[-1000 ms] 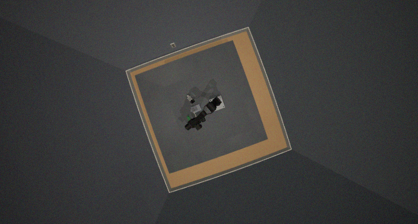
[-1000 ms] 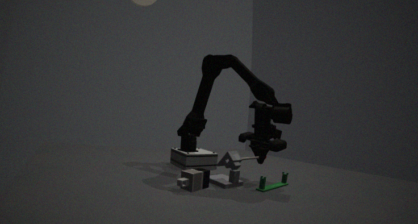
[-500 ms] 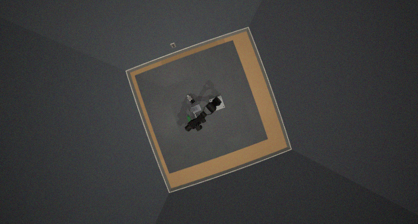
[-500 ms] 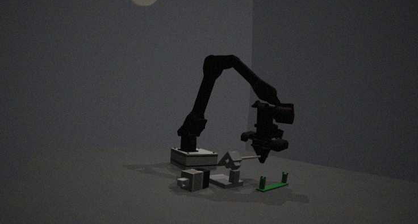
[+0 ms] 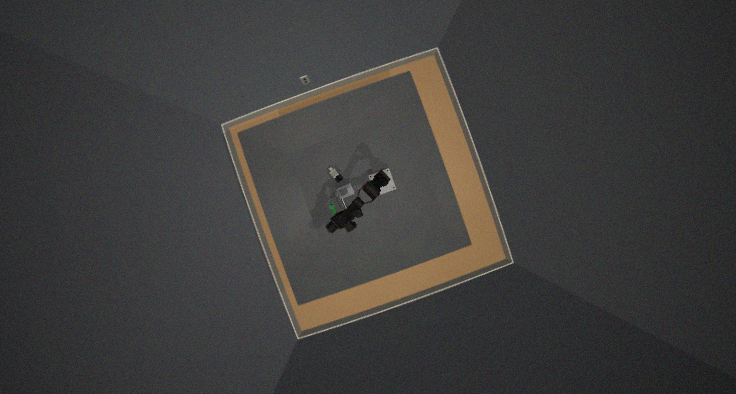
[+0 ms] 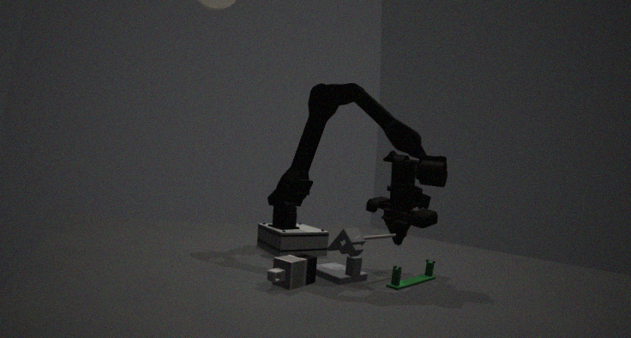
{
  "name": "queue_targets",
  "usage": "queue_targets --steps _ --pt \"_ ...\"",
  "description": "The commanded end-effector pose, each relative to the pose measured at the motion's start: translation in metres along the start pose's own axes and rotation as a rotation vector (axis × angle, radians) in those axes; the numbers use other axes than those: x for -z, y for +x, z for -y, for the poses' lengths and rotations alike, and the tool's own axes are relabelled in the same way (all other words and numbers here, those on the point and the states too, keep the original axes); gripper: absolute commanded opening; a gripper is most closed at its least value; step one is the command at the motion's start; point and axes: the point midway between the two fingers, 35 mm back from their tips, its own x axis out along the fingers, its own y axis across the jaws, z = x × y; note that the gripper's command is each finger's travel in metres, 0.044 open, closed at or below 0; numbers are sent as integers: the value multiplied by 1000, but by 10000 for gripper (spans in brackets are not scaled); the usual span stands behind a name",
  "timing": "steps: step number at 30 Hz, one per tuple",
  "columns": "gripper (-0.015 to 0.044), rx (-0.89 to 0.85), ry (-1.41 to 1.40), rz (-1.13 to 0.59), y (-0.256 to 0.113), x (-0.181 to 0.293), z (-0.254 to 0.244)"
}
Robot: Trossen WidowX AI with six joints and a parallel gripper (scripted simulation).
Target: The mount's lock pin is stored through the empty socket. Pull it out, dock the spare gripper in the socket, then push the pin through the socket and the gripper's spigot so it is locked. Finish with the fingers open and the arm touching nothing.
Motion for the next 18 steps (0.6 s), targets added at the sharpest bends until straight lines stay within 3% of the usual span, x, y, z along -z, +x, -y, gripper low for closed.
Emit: queue_targets --steps 1,18 --pt "0 3 3 6 -3 -5 2" --pt "0 -13 5 1 -7 -12 1"
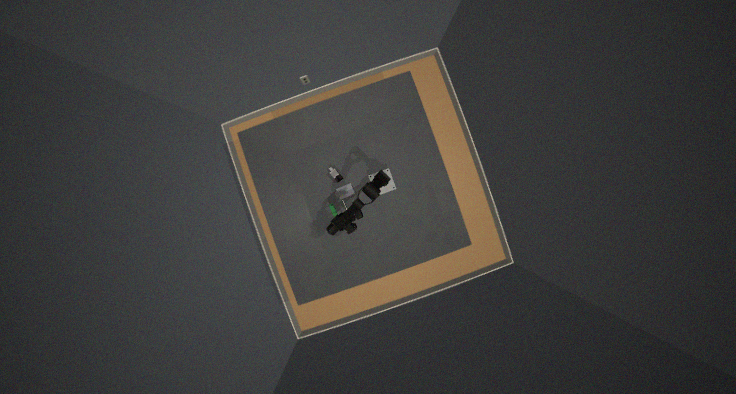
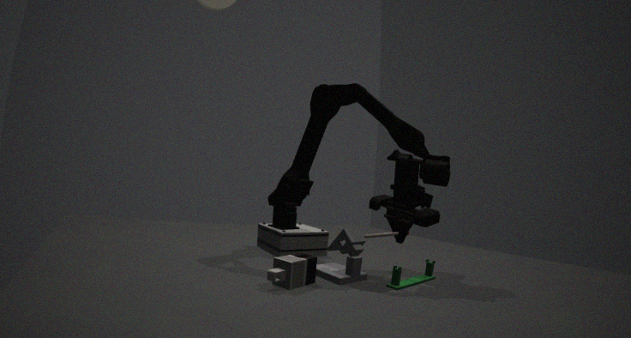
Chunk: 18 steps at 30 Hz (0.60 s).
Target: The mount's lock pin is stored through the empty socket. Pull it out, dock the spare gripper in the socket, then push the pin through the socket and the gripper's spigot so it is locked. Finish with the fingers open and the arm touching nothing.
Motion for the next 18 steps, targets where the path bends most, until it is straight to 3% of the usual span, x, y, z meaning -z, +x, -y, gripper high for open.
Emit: queue_targets --steps 1,18 --pt "0 6 2 4 -7 -2 1" --pt "0 -26 6 -10 -15 0 -8"
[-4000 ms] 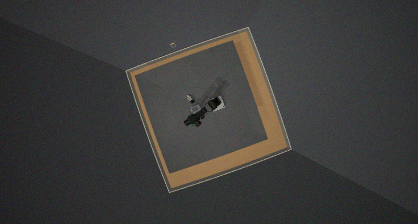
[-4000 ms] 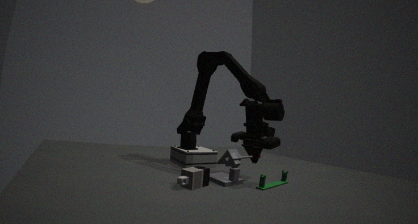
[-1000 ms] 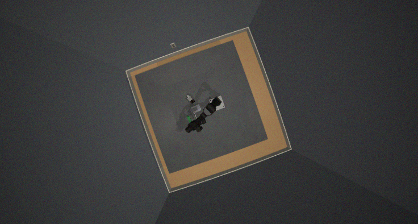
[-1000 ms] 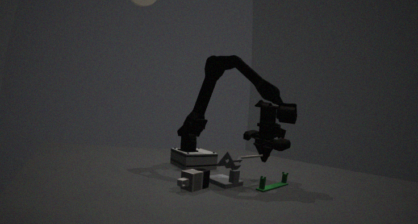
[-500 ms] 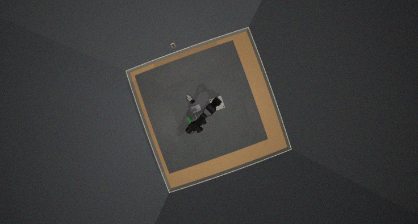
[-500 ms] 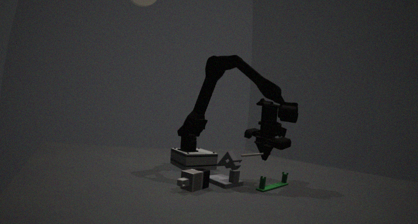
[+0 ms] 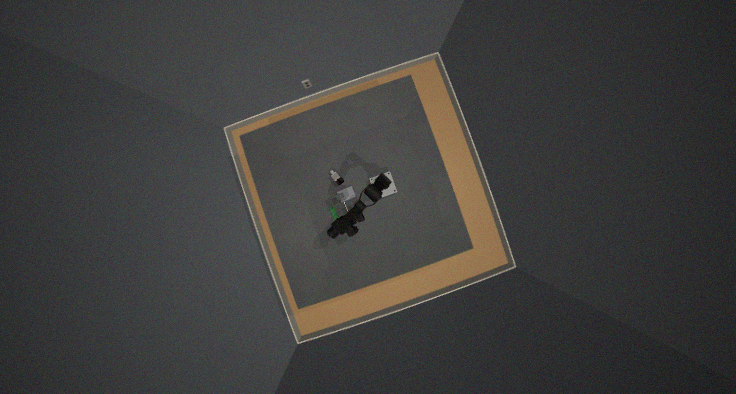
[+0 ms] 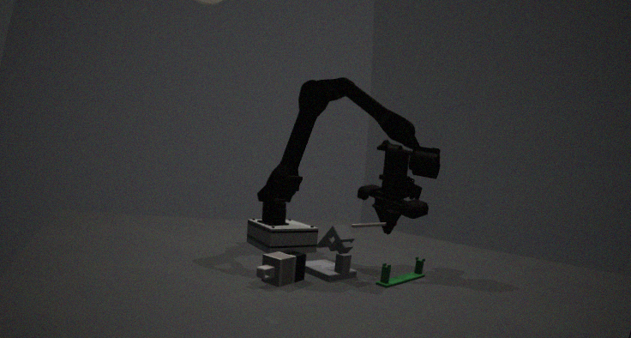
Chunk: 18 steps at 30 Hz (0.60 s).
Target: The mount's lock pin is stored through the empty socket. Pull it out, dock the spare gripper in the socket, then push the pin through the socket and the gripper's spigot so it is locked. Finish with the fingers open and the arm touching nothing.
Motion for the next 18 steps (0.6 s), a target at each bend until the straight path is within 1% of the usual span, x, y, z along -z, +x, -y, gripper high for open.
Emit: queue_targets --steps 1,18 --pt "0 1 0 0 0 0 1" --pt "0 6 3 2 -13 -21 46"
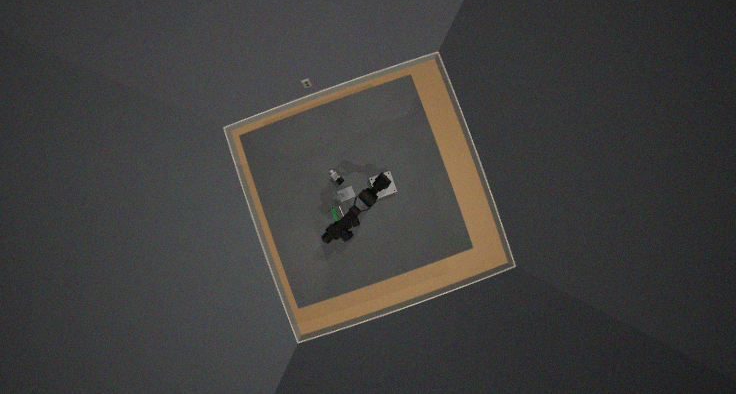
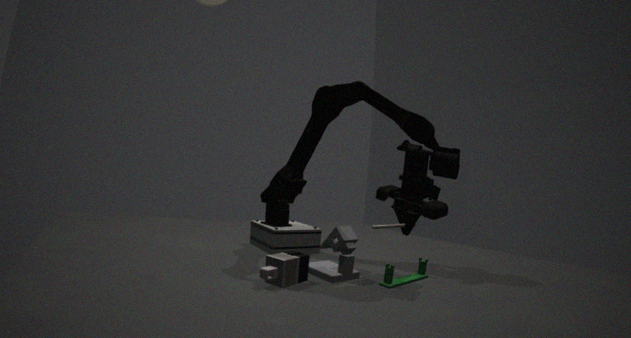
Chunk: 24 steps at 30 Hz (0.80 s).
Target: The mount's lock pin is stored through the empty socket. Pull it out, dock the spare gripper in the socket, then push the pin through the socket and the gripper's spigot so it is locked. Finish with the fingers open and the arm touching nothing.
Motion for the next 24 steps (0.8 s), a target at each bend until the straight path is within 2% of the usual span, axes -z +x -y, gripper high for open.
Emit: queue_targets --steps 1,24 --pt "0 10 2 4 -5 -6 12" --pt "0 14 4 6 -12 -29 66"
